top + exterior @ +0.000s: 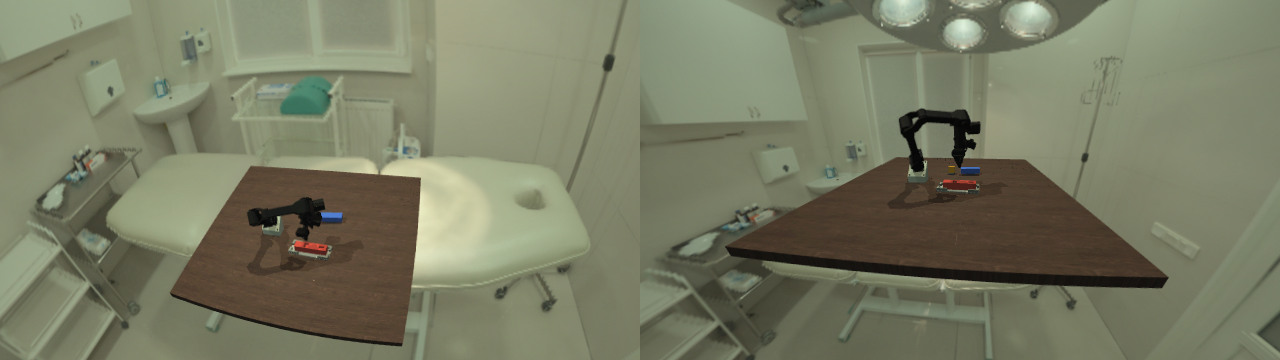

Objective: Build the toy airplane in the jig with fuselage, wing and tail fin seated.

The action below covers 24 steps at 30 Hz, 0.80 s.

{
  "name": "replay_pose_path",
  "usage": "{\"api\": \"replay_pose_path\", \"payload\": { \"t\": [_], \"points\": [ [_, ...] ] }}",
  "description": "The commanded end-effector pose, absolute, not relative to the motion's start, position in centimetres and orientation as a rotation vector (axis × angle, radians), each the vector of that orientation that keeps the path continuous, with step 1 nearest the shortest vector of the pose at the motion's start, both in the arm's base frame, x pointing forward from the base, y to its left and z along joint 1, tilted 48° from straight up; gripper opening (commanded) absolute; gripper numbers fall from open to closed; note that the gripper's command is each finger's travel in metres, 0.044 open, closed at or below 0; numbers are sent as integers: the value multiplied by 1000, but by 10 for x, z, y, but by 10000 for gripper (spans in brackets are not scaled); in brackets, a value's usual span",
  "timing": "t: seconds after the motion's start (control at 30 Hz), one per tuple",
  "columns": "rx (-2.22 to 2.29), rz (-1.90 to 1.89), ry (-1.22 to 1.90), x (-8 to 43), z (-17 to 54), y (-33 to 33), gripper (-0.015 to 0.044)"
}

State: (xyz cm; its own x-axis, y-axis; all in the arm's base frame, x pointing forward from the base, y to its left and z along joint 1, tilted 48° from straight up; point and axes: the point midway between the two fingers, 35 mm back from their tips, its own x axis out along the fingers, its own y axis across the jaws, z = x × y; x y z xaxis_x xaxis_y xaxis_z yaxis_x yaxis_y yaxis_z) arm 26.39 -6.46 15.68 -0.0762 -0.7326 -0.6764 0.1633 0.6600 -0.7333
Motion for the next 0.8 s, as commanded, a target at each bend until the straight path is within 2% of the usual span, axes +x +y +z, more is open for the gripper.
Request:
{"api": "replay_pose_path", "payload": {
  "t": [0.0, 0.37, 0.77],
  "points": [
    [-502, -802, 1494, 263, 156, -63, 440],
    [-602, -694, 1557, 271, 151, -58, 440],
    [-581, -662, 1563, 338, 39, 37, 440]
  ]
}}
